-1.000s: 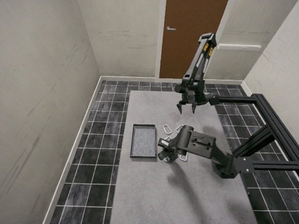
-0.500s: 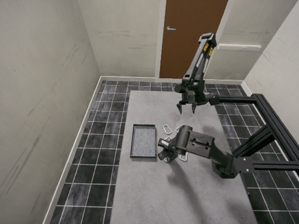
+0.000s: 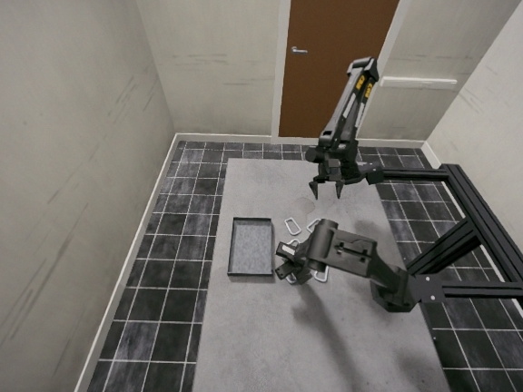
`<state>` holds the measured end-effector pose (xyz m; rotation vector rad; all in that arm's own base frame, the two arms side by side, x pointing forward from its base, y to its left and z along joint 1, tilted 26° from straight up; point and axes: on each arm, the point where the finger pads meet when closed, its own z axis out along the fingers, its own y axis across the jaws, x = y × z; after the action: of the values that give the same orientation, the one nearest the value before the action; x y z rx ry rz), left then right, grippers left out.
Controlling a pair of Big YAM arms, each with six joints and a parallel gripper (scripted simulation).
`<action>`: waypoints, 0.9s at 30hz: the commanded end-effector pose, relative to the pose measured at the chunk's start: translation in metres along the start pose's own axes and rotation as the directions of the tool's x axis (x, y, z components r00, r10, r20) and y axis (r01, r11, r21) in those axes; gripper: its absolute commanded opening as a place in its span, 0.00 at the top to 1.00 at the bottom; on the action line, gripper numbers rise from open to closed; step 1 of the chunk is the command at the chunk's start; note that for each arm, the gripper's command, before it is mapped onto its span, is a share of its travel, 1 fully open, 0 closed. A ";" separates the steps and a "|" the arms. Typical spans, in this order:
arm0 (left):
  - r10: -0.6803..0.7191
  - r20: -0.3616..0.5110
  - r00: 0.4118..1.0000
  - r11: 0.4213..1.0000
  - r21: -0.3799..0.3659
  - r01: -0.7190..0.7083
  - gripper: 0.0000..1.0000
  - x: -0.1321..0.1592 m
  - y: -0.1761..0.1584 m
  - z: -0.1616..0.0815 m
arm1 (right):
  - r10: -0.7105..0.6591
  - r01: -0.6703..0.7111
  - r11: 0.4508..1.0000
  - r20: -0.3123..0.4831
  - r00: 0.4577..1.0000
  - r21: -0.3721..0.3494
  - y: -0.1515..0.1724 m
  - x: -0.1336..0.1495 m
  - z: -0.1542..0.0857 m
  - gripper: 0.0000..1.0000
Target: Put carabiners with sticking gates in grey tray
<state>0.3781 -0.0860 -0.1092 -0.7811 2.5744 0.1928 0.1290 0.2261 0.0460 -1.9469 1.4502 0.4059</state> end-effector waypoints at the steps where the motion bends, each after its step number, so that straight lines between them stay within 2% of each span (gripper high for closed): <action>1: 0.065 0.096 0.993 0.991 0.114 -0.076 0.00 -0.046 -0.036 -0.031 | 0.004 -0.004 1.000 0.021 1.000 0.024 -0.012 -0.010 -0.002 0.00; 3: 0.119 0.160 0.980 0.971 0.189 -0.149 0.00 -0.073 -0.063 -0.051 | 0.004 -0.004 1.000 0.021 1.000 0.024 -0.012 -0.010 -0.002 0.00; 9: 0.345 0.247 0.905 0.899 0.188 -0.394 0.00 -0.056 -0.058 -0.032 | 0.004 -0.004 1.000 0.021 1.000 0.024 -0.012 -0.010 -0.002 0.00; 11: 0.345 0.247 0.905 0.899 0.188 -0.394 0.00 -0.056 -0.058 -0.032 | 0.004 -0.004 1.000 0.021 1.000 0.024 -0.012 -0.010 -0.002 0.00; 17: 0.485 0.390 0.783 0.801 0.162 -0.577 0.00 -0.047 -0.051 -0.026 | 0.004 -0.004 1.000 0.021 1.000 0.024 -0.012 -0.010 -0.002 0.00; 23: 0.569 0.527 0.631 0.702 0.088 -0.707 0.00 -0.036 -0.035 -0.028 | 0.004 -0.004 1.000 0.021 1.000 0.024 -0.012 -0.010 -0.002 0.00; 26: 0.604 0.557 0.569 0.662 0.047 -0.748 0.00 -0.029 -0.025 -0.028 | 0.004 -0.004 1.000 0.021 1.000 0.024 -0.012 -0.010 -0.002 0.00; 27: 0.604 0.557 0.569 0.662 0.047 -0.748 0.00 -0.029 -0.025 -0.028 | 0.004 -0.004 1.000 0.021 1.000 0.024 -0.012 -0.010 -0.002 0.00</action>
<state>0.4053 -0.1051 -0.0660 0.2545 2.2374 0.1673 0.1290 0.2261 0.0460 -1.9469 1.4502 0.4059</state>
